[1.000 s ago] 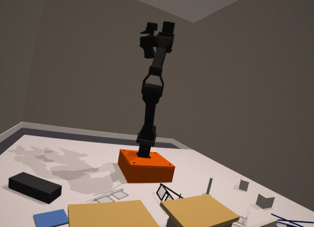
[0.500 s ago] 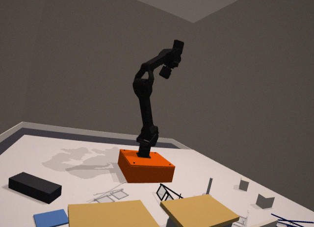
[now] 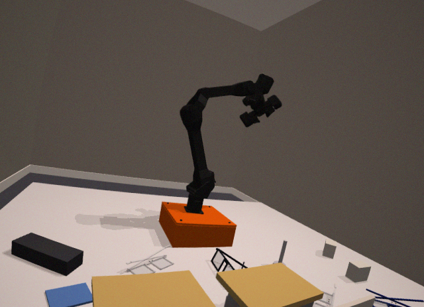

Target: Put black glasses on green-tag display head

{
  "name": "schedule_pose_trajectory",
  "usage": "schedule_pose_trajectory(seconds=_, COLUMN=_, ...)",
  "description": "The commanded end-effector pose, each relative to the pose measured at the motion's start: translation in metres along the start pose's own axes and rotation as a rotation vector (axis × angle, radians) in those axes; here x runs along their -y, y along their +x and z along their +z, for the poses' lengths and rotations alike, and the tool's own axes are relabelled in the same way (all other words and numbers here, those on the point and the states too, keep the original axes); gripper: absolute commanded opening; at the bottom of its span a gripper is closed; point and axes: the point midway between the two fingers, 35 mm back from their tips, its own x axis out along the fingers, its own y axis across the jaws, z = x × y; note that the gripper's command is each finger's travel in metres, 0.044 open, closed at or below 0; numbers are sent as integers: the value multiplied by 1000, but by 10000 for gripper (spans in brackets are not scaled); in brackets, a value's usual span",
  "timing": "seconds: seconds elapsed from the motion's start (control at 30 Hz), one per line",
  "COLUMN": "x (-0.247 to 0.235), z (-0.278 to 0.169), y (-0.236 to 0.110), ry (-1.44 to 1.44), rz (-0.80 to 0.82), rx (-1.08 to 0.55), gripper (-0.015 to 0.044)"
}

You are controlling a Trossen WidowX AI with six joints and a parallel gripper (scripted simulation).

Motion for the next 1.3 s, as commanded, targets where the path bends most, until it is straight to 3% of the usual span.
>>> schedule_pose_trajectory(seconds=0.0, x=12, z=-60, y=-1, ry=160, rz=-58, rx=-166, gripper=200)
schedule_pose_trajectory(seconds=0.3, x=19, z=-212, y=-44, ry=626, rz=-252, rx=-547, gripper=200)
schedule_pose_trajectory(seconds=0.7, x=-49, z=-366, y=-165, ry=1335, rz=-611, rx=-940, gripper=200)
schedule_pose_trajectory(seconds=1.0, x=-140, z=-416, y=-254, ry=1800, rz=-906, rx=-1169, gripper=200)
schedule_pose_trajectory(seconds=1.27, x=-256, z=-422, y=-317, ry=2299, rz=-1220, rx=-1291, gripper=200)
